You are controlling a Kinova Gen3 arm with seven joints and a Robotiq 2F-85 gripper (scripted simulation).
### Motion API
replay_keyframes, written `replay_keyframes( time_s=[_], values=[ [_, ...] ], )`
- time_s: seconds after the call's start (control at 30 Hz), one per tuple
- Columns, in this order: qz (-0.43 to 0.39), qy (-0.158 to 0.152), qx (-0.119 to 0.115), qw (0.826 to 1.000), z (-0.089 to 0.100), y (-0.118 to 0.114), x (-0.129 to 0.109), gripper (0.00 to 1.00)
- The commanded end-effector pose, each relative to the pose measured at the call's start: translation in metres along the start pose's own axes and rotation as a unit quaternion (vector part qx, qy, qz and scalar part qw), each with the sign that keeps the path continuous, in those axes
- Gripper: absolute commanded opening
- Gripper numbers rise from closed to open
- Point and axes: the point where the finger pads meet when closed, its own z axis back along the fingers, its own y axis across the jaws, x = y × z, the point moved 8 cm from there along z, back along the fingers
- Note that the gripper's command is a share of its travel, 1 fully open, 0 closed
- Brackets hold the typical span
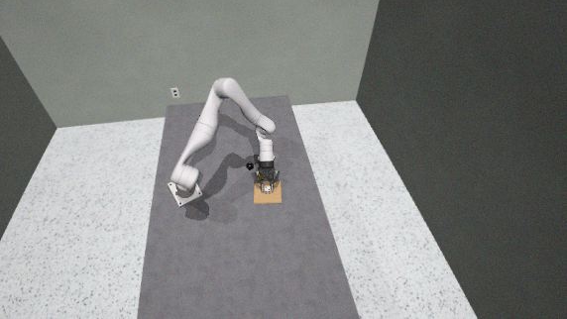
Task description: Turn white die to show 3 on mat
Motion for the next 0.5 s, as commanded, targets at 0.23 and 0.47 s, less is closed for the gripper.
replay_keyframes(
  time_s=[0.23,0.47],
  values=[
    [0.0,0.0,0.0,1.0,0.0006,0.0002,0.0003,0.46],
    [0.0,0.0,0.0,1.0,0.0006,0.0002,0.0003,0.26]
  ],
)
